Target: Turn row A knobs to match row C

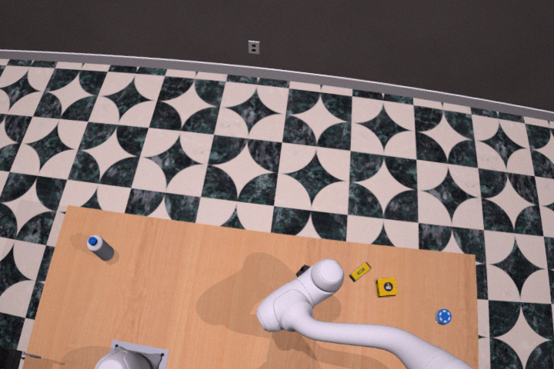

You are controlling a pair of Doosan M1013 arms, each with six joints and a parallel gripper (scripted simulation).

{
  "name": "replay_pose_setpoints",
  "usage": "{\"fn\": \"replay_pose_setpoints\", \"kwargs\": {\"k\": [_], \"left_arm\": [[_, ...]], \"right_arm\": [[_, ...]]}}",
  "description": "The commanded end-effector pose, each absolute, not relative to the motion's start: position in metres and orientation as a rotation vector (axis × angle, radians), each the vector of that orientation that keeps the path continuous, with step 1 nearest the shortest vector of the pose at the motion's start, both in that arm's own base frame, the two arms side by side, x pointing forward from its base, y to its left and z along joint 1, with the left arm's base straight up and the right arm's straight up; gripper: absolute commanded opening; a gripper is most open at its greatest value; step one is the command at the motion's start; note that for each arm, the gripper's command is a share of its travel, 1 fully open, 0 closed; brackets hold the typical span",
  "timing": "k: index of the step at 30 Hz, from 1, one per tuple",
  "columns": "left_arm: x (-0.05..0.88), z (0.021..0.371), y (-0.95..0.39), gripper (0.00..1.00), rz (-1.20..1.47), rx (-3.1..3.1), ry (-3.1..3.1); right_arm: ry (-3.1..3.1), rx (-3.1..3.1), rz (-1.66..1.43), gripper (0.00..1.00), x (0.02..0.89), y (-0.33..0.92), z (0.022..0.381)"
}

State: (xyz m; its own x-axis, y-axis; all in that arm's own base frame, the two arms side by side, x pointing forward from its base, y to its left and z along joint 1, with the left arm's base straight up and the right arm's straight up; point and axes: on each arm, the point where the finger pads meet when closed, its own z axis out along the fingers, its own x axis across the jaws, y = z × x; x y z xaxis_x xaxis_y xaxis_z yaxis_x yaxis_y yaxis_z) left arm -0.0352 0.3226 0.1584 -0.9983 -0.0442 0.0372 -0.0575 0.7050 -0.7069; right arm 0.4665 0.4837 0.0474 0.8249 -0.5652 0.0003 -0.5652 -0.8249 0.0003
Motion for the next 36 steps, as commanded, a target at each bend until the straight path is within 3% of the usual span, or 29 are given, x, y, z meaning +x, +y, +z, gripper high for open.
{"fn": "replay_pose_setpoints", "kwargs": {"k": [1, 7, 8, 30, 36], "left_arm": [[-0.035, 0.159, 0.323, 1.0, 1.195, 0.086, -2.885], [-0.035, 0.159, 0.323, 1.0, 1.195, 0.086, -2.885], [-0.035, 0.159, 0.323, 1.0, 1.195, 0.086, -2.885], [-0.035, 0.159, 0.323, 1.0, 1.195, 0.086, -2.885], [-0.035, 0.159, 0.323, 1.0, 1.195, 0.086, -2.885]], "right_arm": [[-0.922, 3.004, 0.001, 0.3, 0.467, 0.484, 0.048], [-0.921, 3.005, 0.001, 0.3, 0.467, 0.484, 0.048], [-0.921, 3.005, 0.001, 0.46, 0.467, 0.484, 0.048], [-0.921, 3.005, 0.001, 0.46, 0.467, 0.484, 0.053], [-0.921, 3.005, 0.001, 0.46, 0.467, 0.484, 0.078]]}}
